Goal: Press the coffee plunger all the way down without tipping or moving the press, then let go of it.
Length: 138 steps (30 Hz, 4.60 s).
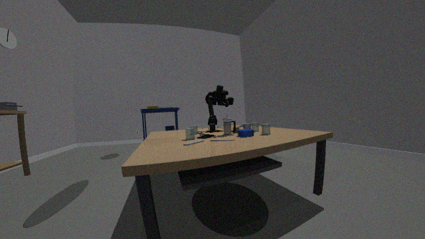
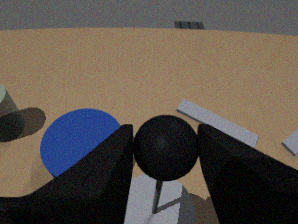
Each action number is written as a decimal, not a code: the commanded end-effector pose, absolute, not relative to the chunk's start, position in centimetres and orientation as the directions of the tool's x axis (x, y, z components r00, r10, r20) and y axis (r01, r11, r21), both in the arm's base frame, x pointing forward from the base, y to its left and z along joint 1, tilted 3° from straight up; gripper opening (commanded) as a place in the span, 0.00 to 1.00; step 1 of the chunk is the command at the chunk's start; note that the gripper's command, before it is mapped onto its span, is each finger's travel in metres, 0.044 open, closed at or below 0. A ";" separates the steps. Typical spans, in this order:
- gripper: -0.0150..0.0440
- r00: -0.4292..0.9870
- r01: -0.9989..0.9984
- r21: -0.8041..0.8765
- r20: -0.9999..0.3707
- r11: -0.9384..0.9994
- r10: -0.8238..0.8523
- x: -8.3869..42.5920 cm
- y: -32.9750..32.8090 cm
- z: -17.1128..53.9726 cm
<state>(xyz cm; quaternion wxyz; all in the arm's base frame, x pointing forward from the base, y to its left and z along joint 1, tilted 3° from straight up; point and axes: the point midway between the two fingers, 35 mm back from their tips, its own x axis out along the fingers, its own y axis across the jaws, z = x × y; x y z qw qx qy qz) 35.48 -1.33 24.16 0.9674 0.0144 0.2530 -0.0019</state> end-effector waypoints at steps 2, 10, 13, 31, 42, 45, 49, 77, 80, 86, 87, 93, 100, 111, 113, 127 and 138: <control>0.45 0.856 0.017 0.032 -0.517 0.999 0.002 35.4 -1.3 22.2; 0.45 0.856 0.017 0.032 -0.517 0.999 0.002 35.6 -1.3 20.9; 0.45 0.856 0.017 0.032 -0.517 0.999 0.002 35.6 -1.3 20.4; 0.45 0.856 0.017 0.032 -0.517 0.999 0.002 35.8 -1.1 17.4; 0.45 0.856 0.017 0.032 -0.516 0.999 0.002 36.3 -1.0 15.9; 0.45 0.856 0.016 0.032 -0.516 0.999 0.002 36.5 -1.0 15.9; 0.45 0.857 0.016 0.032 -0.516 0.999 0.002 36.7 -1.0 15.9; 0.45 0.857 0.016 0.032 -0.515 0.999 0.003 37.4 -0.9 16.4; 0.45 0.857 0.016 0.032 -0.515 0.999 0.003 37.4 -1.0 16.4; 0.45 0.857 0.016 0.032 -0.515 0.999 0.003 37.5 -1.0 16.4; 0.45 0.857 0.016 0.032 -0.515 0.999 0.003 37.5 -1.0 16.4; 0.45 0.857 0.016 0.032 -0.515 0.999 0.003 37.6 -1.0 16.5; 0.45 0.857 0.016 0.032 -0.515 0.999 0.003 37.7 -1.0 16.5; 0.45 0.864 0.013 0.025 -0.504 1.000 0.002 37.8 -1.0 16.9; 0.45 0.864 0.013 0.025 -0.504 1.000 0.002 37.8 -1.0 16.9; 0.80 0.864 0.013 0.025 -0.504 1.000 0.002 37.8 -1.0 16.9; 1.00 0.862 0.015 0.027 -0.507 1.000 0.001 37.3 -1.2 19.3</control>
